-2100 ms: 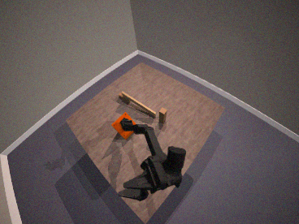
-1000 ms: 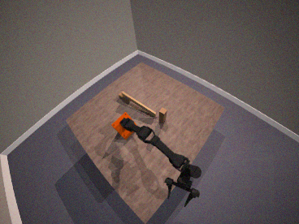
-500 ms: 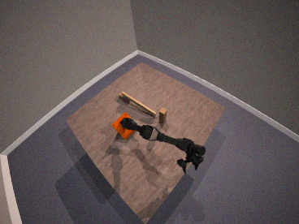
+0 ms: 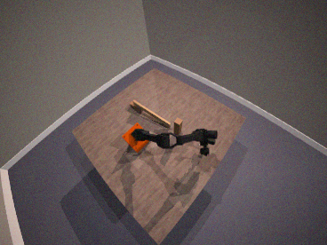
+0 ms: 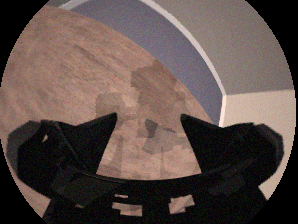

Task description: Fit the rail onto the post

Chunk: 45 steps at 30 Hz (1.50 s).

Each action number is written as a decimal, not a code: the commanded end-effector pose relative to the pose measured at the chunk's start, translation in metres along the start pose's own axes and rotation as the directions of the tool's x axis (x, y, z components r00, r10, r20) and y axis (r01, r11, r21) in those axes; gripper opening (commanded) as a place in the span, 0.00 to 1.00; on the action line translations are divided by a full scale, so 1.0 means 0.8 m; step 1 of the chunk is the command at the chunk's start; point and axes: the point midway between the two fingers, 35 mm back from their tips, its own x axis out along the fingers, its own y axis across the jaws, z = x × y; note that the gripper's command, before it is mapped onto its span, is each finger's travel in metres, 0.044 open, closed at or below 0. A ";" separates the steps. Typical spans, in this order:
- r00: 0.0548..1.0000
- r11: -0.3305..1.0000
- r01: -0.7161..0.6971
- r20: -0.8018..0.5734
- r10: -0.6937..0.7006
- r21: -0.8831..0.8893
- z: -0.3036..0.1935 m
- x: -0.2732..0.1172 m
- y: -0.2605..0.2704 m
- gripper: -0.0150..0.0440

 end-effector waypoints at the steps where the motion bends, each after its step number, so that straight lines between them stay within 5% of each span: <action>1: 0.993 0.971 -0.118 -0.005 0.120 -0.208 -0.018 -0.031 0.062 1.00; 11: 0.899 0.566 -0.339 -0.081 0.431 -0.751 -0.108 -0.163 0.211 1.00; 19: 0.817 0.062 -0.279 -0.203 0.540 -0.958 -0.207 -0.257 0.262 1.00; 25: 0.796 -0.471 -0.063 -0.329 0.509 -0.880 -0.316 -0.316 0.262 1.00; 30: 0.820 -0.822 0.163 -0.389 0.421 -0.546 -0.402 -0.348 0.229 1.00; 45: 0.826 -0.857 0.193 -0.393 0.405 -0.478 -0.419 -0.339 0.230 1.00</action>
